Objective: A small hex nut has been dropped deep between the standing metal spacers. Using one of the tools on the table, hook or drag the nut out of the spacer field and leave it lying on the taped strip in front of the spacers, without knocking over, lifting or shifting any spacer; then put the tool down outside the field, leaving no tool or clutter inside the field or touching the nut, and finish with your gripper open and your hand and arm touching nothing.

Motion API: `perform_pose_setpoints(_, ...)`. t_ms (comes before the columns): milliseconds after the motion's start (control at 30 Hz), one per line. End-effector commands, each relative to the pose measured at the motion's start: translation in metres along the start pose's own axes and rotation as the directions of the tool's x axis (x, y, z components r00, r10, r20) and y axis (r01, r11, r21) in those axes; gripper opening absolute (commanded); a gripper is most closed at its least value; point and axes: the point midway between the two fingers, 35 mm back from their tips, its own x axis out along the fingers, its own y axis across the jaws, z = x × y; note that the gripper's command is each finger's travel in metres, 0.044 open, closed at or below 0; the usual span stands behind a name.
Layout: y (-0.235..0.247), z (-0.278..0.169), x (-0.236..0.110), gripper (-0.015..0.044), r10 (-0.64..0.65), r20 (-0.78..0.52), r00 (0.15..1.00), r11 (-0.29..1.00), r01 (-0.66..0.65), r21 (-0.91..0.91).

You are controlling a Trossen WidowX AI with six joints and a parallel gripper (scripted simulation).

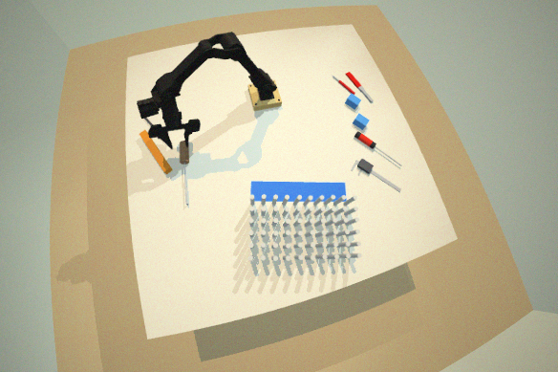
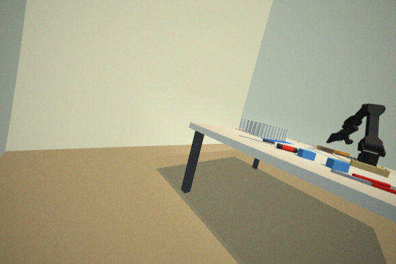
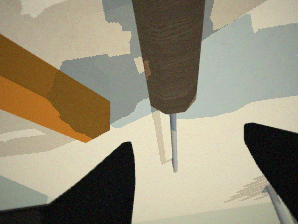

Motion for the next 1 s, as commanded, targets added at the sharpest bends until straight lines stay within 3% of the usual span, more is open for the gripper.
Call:
perform_pose_setpoints(0,-0.001,0.004,0.006,0.028,-0.006,-0.001,1.0,1.0,0.006,0.005)
perform_pose_setpoints(967,0.0,0.031,0.046,0.028,-0.007,-0.001,1.0,1.0,0.007,0.005)
